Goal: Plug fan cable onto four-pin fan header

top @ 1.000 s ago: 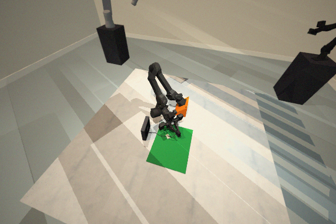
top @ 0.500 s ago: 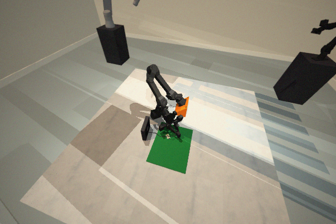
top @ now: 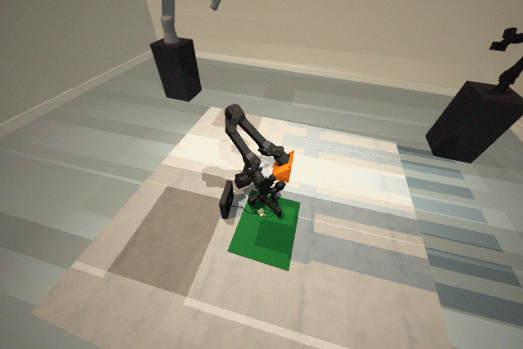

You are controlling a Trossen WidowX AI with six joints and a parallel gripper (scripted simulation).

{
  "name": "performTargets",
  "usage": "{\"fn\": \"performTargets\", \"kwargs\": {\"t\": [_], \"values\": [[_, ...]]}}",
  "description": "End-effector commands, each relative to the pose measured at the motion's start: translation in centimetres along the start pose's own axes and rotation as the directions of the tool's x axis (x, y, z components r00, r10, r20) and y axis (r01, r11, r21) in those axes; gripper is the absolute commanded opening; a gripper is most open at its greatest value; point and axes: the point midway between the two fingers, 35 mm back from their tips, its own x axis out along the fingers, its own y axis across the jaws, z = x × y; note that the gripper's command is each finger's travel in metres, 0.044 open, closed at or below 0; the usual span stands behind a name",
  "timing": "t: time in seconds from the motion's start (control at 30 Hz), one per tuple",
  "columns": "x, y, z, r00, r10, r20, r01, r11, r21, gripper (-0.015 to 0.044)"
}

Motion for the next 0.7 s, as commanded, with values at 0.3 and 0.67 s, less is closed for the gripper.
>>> {"fn": "performTargets", "kwargs": {"t": [0.3,0.67], "values": [[0.32,0.32,-1.07,1.000,0.003,0.004,-0.003,1.000,-0.002,0.0000],[0.21,0.26,-0.85,1.000,0.001,0.000,-0.001,1.000,0.001,0.0000]]}}
